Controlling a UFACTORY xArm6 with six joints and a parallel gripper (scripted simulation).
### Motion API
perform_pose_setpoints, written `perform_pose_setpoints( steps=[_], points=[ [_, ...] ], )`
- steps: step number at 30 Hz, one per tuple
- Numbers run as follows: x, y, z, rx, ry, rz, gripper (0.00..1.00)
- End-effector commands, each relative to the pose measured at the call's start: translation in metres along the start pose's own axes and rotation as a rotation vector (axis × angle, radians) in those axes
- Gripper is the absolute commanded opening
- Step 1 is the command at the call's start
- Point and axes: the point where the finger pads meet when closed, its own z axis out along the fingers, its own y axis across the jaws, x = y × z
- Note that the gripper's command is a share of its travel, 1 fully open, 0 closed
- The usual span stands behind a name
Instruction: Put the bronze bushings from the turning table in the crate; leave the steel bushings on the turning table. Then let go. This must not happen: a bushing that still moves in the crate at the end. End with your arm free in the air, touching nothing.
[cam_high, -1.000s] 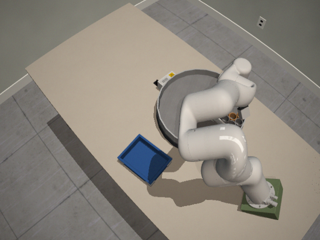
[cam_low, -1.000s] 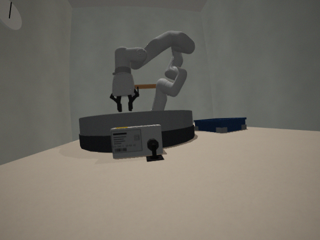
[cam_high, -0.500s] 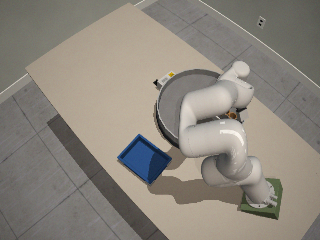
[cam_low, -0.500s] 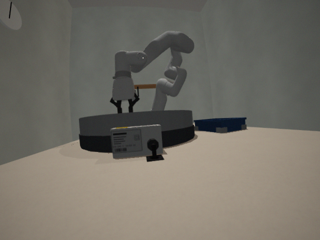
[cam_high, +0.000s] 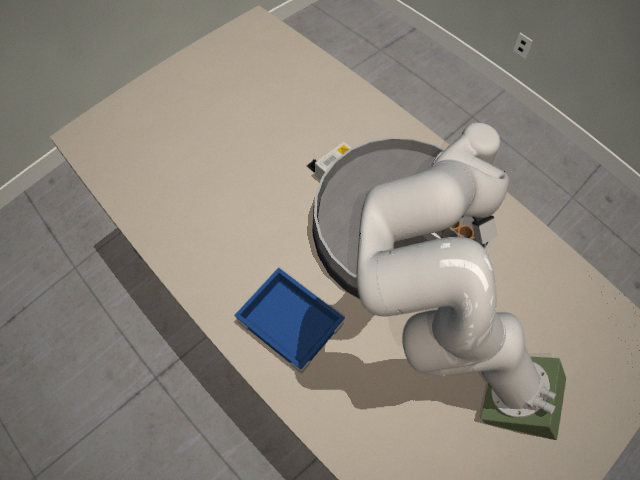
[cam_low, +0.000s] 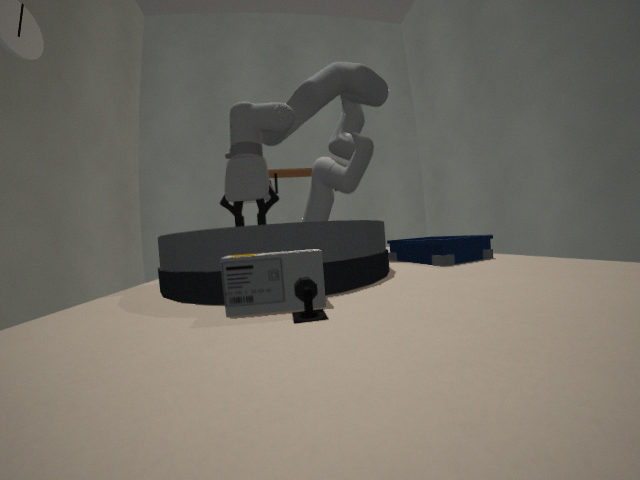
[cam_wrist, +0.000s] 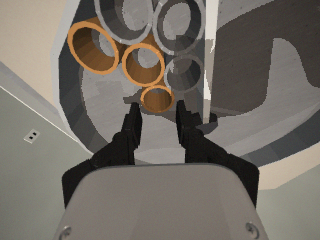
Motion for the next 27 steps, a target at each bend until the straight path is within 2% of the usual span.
perform_pose_setpoints(
  steps=[1, 16, 27],
  points=[
    [-0.001, 0.0, -0.001, 0.002, -0.002, -0.001, 0.47],
    [-0.001, 0.0, 0.005, 0.002, -0.003, -0.001, 0.47],
    [-0.001, -0.001, 0.022, 0.002, -0.003, -0.001, 0.47]
  ],
)
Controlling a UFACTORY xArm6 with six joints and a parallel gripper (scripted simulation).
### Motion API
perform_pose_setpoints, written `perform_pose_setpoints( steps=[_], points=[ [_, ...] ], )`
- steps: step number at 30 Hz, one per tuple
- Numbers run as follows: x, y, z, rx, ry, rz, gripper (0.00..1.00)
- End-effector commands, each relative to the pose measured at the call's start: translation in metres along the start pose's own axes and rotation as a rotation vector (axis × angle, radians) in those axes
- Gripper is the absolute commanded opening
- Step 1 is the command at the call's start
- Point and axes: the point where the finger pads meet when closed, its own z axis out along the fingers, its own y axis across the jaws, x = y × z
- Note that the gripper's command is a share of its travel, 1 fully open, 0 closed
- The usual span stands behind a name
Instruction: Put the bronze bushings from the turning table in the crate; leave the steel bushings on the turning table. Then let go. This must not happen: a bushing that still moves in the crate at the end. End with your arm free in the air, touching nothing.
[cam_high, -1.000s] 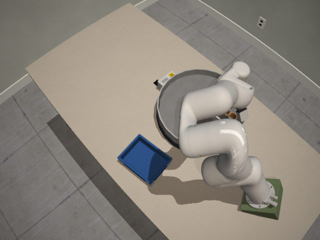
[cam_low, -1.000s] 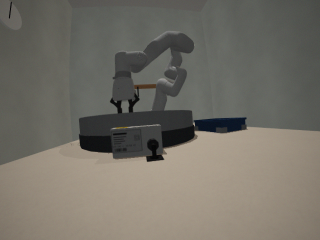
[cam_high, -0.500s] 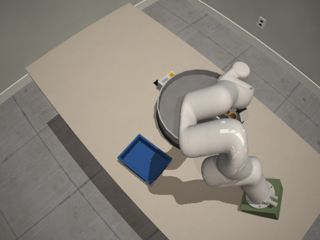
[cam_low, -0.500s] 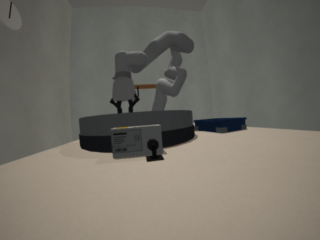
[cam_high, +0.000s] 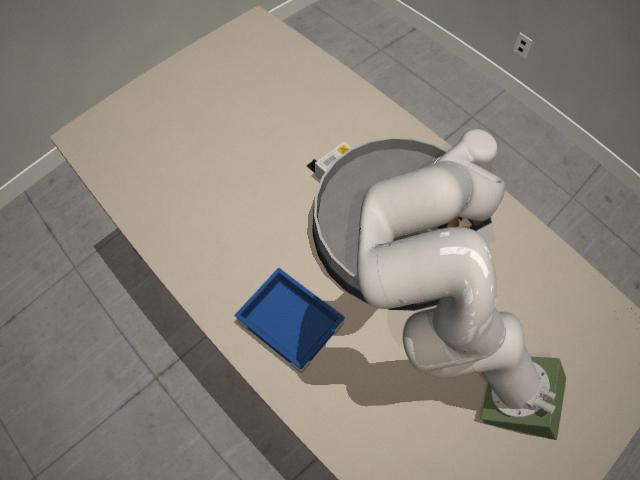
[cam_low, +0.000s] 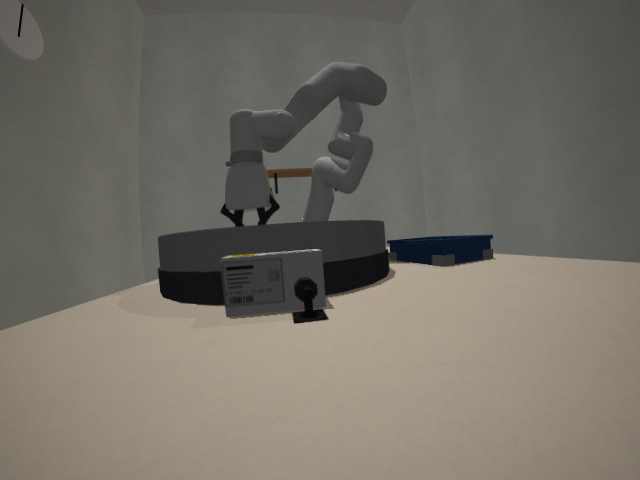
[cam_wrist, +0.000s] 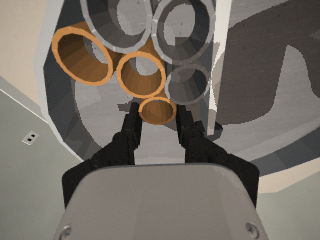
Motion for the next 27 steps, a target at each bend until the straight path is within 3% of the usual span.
perform_pose_setpoints(
  steps=[1, 15, 16, 27],
  points=[
    [-0.0015, -0.0006, 0.0028, 0.002, -0.003, -0.001, 0.47],
    [-0.0015, -0.0006, 0.0032, 0.002, -0.003, -0.001, 0.47],
    [-0.0015, -0.0006, 0.0032, 0.002, -0.003, -0.001, 0.0],
    [-0.0015, -0.0006, 0.0032, 0.002, -0.003, -0.001, 0.0]
  ],
)
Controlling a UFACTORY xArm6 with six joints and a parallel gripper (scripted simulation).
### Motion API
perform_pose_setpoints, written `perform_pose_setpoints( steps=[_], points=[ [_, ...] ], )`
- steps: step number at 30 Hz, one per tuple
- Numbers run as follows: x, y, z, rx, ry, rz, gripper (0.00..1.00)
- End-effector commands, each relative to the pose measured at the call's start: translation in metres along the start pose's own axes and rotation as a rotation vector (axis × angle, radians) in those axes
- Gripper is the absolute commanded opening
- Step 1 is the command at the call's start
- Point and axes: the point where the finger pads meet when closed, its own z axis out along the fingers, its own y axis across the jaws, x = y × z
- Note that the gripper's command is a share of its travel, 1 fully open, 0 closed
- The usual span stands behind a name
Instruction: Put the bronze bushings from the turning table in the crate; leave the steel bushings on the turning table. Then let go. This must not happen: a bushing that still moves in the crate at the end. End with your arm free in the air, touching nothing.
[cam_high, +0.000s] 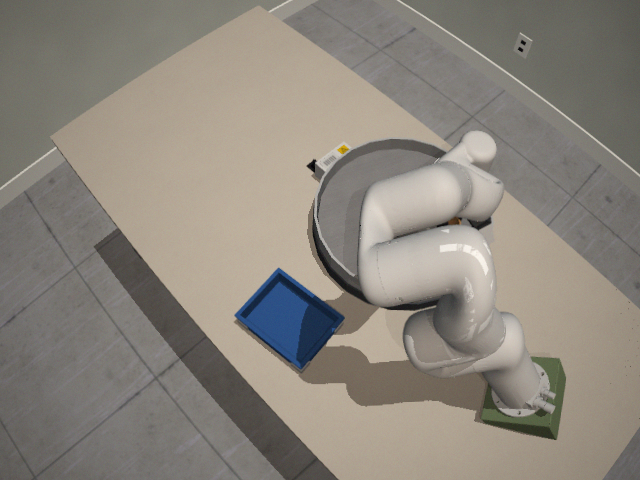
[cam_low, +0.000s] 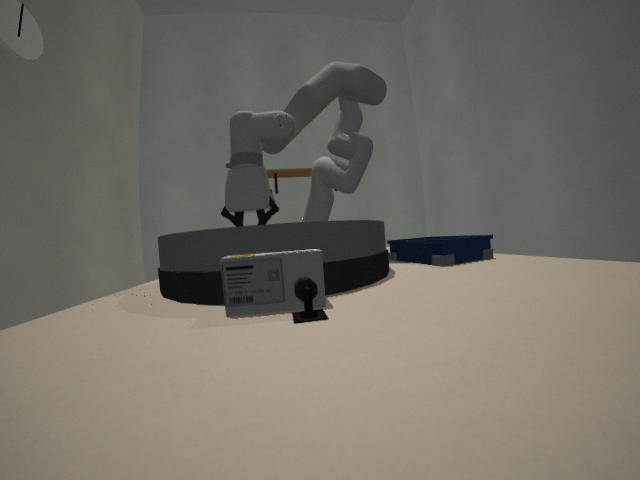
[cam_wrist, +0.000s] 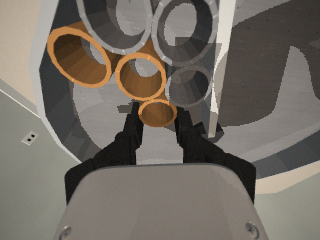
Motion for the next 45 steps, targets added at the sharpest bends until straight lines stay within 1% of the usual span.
perform_pose_setpoints(
  steps=[1, 36, 40, 45],
  points=[
    [-0.001, 0.0, -0.001, 0.002, -0.002, -0.001, 0.0],
    [-0.001, 0.0, -0.002, 0.002, -0.002, -0.001, 0.0],
    [-0.001, 0.0, -0.009, 0.002, -0.002, -0.001, 0.0],
    [-0.001, 0.0, -0.029, 0.002, -0.002, -0.001, 0.0]
  ],
)
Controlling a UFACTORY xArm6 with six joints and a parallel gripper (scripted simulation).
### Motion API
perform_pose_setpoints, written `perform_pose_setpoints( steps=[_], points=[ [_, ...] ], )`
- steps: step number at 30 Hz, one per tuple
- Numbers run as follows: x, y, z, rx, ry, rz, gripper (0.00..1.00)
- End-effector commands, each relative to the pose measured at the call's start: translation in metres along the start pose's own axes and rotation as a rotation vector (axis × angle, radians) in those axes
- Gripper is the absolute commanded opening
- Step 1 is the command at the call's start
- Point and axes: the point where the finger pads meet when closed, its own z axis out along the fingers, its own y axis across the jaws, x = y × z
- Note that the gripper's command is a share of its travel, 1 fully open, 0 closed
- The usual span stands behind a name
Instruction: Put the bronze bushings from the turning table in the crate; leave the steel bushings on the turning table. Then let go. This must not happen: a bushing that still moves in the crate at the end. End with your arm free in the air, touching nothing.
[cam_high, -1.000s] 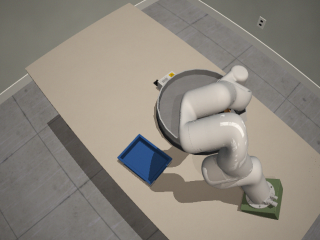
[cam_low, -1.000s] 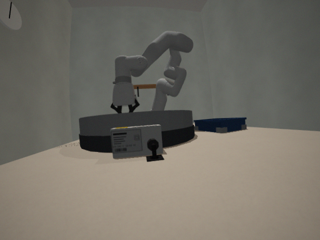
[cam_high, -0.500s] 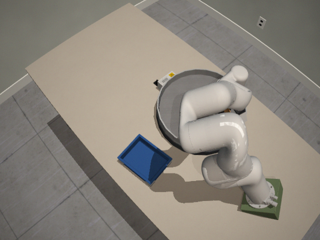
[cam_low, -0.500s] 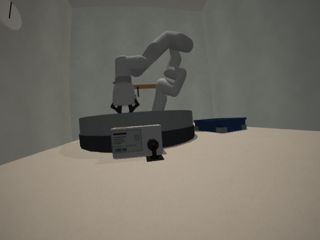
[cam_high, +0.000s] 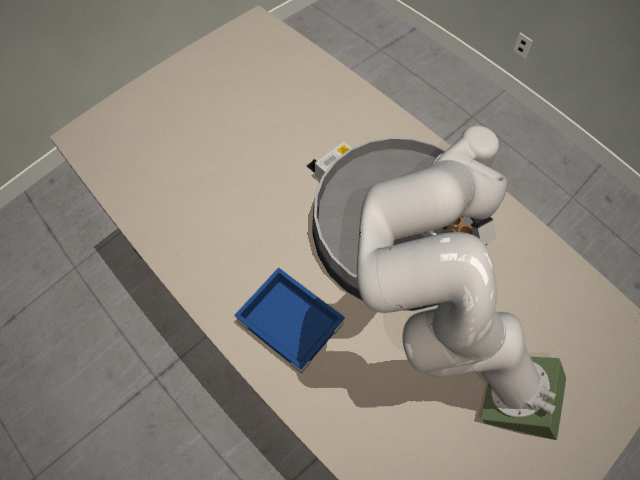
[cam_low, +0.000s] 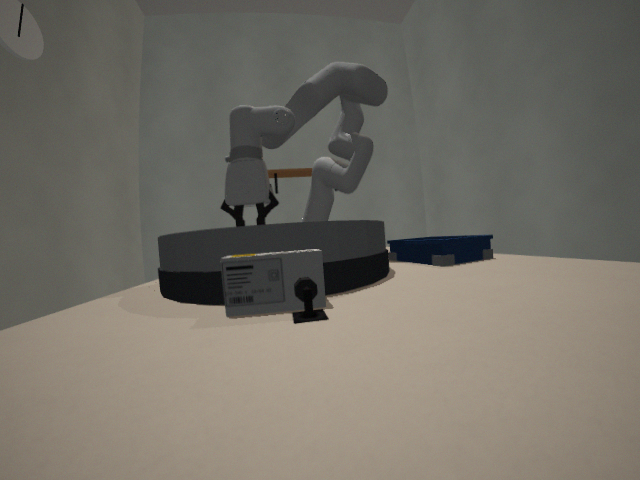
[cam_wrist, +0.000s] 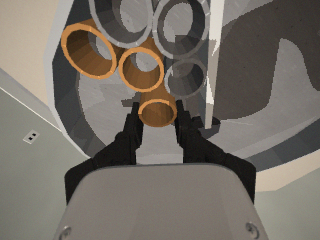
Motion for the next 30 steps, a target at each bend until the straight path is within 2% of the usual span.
perform_pose_setpoints(
  steps=[1, 13, 30],
  points=[
    [-0.001, 0.0, -0.015, 0.002, -0.003, -0.001, 0.0],
    [-0.001, 0.0, -0.054, 0.002, -0.003, -0.001, 0.0],
    [-0.001, 0.0, -0.056, 0.002, -0.003, -0.001, 0.0]
  ],
)
